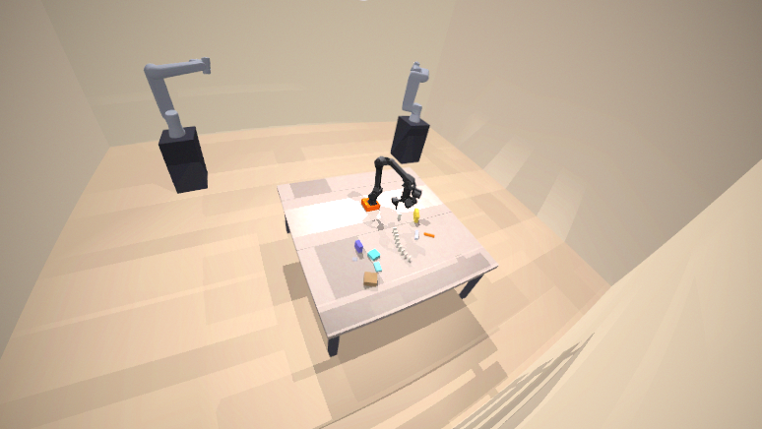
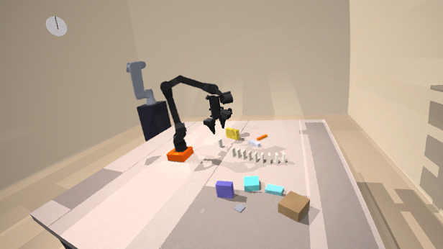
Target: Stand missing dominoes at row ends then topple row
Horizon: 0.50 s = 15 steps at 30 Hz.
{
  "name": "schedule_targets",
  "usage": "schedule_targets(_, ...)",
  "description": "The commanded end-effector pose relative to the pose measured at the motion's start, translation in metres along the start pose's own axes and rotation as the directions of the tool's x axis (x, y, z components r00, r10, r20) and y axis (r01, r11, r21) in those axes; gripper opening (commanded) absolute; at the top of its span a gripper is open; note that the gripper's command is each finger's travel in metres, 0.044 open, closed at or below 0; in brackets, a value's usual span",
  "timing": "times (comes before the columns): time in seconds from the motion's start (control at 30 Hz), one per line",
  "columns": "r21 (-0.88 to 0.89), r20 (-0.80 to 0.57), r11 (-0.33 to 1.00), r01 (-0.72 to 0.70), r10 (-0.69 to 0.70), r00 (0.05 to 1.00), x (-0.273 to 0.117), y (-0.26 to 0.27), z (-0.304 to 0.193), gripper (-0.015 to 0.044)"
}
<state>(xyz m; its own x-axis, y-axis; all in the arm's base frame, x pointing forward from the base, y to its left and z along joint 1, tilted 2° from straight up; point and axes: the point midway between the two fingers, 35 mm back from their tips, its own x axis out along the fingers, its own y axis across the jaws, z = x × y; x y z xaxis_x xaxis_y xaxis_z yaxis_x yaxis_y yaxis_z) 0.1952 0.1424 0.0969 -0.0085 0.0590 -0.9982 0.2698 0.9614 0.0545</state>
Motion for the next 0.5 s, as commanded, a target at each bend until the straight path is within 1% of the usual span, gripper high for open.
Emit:
schedule_targets(0.0, 0.012, 0.009, 1.0, 0.016, -0.016, 1.0, -0.003, -0.001, 0.0, 0.044)
schedule_targets(0.27, 0.011, 0.008, 1.0, 0.017, -0.017, 1.0, 0.056, -0.002, 0.001, 0.044)
schedule_targets(0.47, 0.013, 0.009, 1.0, 0.015, -0.015, 1.0, 0.062, -0.002, 0.0, 0.044)
